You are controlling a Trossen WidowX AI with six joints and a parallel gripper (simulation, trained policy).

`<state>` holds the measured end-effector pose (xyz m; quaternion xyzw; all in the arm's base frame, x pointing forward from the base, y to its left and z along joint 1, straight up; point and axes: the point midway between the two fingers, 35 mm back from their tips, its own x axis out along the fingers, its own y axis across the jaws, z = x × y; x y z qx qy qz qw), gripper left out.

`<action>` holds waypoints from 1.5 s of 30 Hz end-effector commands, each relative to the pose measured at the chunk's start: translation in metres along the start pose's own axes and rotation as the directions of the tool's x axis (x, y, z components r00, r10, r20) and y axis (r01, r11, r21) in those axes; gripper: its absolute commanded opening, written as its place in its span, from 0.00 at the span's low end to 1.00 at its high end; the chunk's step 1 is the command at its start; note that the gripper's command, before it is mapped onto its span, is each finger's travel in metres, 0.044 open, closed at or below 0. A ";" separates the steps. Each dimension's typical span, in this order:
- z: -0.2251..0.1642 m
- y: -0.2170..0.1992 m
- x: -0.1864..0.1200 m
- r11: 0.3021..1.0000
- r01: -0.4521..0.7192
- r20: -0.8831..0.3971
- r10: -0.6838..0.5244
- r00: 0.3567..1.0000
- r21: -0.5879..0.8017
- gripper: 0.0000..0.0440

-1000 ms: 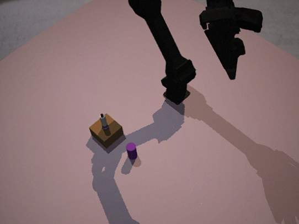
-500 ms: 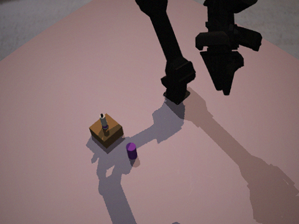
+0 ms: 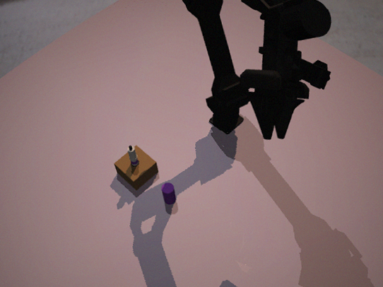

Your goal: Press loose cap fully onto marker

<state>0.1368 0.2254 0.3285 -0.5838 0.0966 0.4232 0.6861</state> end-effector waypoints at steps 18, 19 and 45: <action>-0.029 0.014 0.040 0.979 -0.148 -0.145 0.169 0.975 0.143 0.75; -0.031 0.015 0.042 0.976 -0.154 -0.150 0.177 0.973 0.151 0.75; -0.073 0.022 0.077 0.891 -0.255 -0.258 0.365 0.895 0.376 0.75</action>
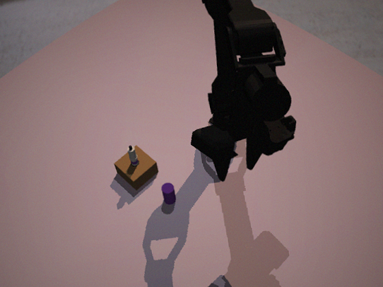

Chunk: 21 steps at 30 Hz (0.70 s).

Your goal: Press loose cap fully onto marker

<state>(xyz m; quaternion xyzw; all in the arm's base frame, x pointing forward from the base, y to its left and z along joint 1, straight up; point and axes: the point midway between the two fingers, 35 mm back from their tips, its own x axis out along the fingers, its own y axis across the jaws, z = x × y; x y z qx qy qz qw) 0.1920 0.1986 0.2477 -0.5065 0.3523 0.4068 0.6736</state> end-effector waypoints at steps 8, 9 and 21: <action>-0.015 -0.008 0.018 0.994 -0.065 -0.064 0.071 0.995 0.091 0.75; -0.016 -0.009 0.019 0.993 -0.070 -0.070 0.077 0.995 0.099 0.74; -0.036 -0.018 0.035 0.974 -0.121 -0.128 0.147 0.981 0.194 0.74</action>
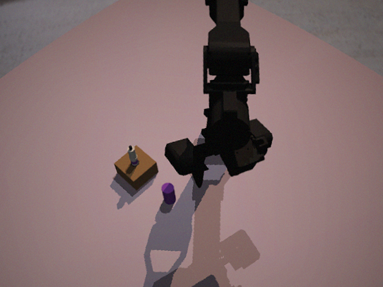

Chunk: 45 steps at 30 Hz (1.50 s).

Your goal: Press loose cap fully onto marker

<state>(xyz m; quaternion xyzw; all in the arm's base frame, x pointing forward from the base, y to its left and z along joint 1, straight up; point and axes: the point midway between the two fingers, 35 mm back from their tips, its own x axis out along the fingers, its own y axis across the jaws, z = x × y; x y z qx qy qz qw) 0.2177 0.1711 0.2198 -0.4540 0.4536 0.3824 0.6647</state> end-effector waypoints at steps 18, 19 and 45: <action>-0.029 -0.024 0.028 0.984 -0.097 -0.098 0.112 0.989 0.152 0.74; -0.030 -0.025 0.029 0.982 -0.100 -0.101 0.117 0.988 0.158 0.74; -0.068 -0.051 0.060 0.940 -0.179 -0.168 0.234 0.958 0.291 0.73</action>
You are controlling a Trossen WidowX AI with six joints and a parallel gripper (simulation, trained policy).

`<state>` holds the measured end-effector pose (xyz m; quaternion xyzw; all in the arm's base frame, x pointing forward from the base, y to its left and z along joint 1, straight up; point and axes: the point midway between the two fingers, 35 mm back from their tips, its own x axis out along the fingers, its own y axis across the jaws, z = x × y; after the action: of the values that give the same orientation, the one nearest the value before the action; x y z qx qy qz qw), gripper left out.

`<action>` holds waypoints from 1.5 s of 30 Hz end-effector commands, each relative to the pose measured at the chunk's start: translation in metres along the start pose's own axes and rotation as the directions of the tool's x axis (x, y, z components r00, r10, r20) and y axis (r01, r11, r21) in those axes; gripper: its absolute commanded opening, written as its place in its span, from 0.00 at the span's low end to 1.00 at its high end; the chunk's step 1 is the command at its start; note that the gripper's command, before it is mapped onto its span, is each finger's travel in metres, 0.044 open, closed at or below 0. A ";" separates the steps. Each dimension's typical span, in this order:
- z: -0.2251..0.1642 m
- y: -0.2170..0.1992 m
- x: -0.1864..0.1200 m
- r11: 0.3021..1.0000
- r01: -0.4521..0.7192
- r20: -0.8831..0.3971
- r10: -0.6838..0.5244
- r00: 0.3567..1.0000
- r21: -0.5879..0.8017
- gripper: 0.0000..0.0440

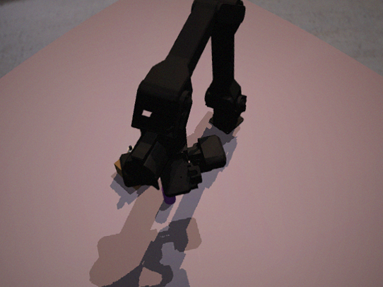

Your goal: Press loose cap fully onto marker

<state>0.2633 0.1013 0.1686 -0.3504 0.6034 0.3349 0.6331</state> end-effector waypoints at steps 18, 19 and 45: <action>-0.019 -0.019 0.031 0.994 -0.097 -0.067 0.100 0.993 0.047 0.72; -0.019 -0.019 0.032 0.994 -0.102 -0.071 0.105 0.992 0.048 0.72; -0.038 -0.011 0.088 0.974 -0.226 -0.136 0.223 0.965 -0.006 0.63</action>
<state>0.2604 0.0629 0.0901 -0.3098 0.6738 0.3768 0.5550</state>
